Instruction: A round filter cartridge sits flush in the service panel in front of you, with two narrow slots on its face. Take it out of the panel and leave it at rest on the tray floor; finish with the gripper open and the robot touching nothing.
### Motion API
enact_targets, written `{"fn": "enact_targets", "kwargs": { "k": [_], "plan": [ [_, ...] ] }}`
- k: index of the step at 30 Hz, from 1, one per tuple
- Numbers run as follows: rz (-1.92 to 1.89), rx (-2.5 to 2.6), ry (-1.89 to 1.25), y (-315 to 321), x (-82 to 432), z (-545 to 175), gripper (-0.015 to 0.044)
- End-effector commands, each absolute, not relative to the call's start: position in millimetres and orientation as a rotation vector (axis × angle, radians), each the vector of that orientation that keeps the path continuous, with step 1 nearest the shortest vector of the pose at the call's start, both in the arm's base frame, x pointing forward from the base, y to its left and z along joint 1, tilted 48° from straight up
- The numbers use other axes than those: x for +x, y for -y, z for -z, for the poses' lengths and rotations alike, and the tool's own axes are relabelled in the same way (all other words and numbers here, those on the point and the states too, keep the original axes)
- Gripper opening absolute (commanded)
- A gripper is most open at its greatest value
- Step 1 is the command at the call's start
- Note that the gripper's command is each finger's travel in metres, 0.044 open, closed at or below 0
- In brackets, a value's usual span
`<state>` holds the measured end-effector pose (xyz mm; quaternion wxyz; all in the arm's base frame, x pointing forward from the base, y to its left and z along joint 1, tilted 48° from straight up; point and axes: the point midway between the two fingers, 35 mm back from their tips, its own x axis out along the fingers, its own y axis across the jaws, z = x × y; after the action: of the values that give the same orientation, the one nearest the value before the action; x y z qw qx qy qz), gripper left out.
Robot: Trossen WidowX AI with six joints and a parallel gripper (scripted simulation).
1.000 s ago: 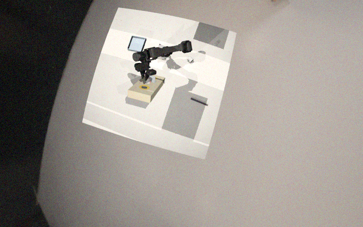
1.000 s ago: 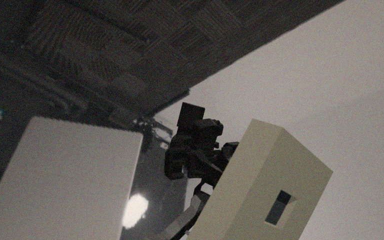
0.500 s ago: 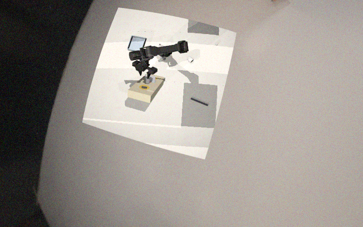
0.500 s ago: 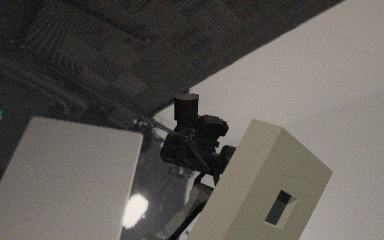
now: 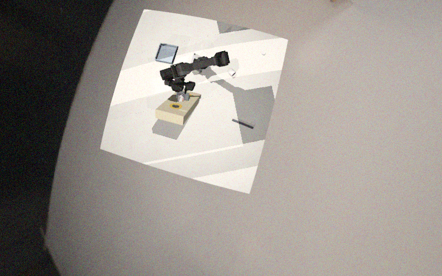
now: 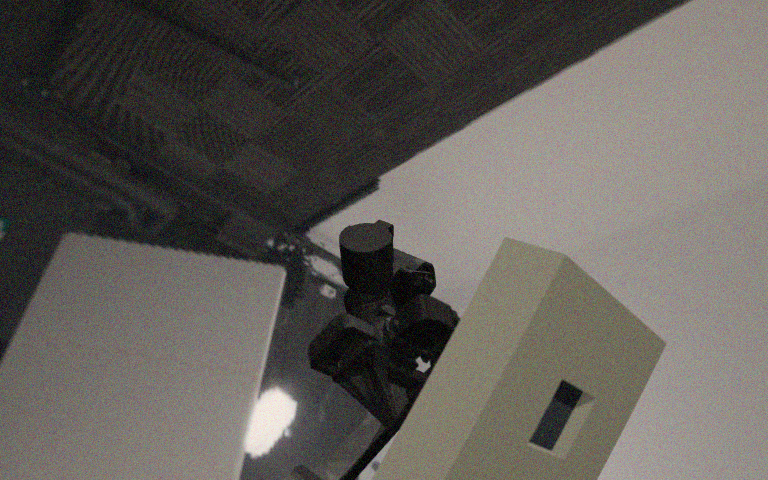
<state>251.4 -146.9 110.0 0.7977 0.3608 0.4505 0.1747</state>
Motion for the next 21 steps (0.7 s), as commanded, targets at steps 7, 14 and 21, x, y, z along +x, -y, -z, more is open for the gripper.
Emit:
{"fn": "enact_targets", "kwargs": {
  "k": [7,14,21],
  "plan": [
    [-0.371,0.776,-0.97,138.5,259.2,-100.9,0.0305],
    [-0.372,0.776,-0.969,131.4,265.3,-94.4,0.0305],
    [-0.374,0.776,-0.967,124.0,271.0,-88.3,0.0305]
  ]
}}
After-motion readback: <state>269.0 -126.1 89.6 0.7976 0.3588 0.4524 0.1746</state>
